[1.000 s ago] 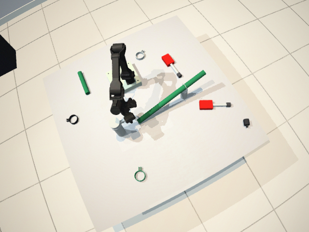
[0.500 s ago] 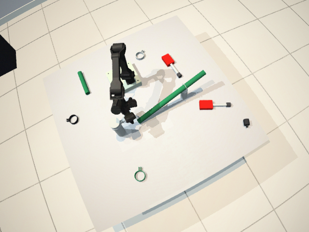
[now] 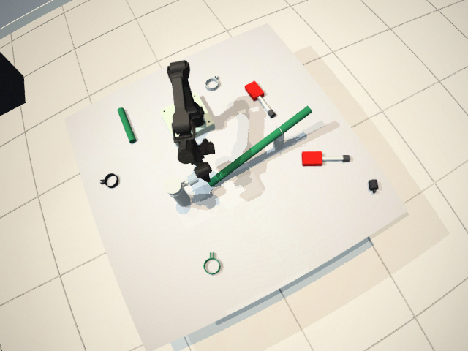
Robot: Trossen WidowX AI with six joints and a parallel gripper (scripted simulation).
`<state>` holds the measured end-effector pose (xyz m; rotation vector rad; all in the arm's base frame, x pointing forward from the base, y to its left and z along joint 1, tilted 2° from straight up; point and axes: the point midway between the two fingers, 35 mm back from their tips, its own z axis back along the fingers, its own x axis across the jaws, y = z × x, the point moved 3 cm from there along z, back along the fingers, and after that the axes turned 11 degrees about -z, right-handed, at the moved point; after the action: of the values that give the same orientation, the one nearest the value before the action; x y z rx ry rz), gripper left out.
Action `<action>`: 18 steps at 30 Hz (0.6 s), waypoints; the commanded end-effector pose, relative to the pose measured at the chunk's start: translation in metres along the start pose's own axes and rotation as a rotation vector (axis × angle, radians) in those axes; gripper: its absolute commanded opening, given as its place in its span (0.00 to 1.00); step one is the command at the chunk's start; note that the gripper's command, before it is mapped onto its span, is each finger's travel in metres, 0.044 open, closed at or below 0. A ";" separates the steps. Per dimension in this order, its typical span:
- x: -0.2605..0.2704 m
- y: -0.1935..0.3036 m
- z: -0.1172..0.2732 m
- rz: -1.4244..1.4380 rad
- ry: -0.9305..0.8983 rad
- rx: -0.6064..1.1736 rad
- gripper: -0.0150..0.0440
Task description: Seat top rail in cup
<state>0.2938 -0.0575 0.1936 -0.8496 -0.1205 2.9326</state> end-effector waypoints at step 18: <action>-0.003 -0.114 0.083 -1.369 -0.016 -0.015 1.00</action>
<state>0.2845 0.0084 0.2335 -0.5731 -0.3615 2.2284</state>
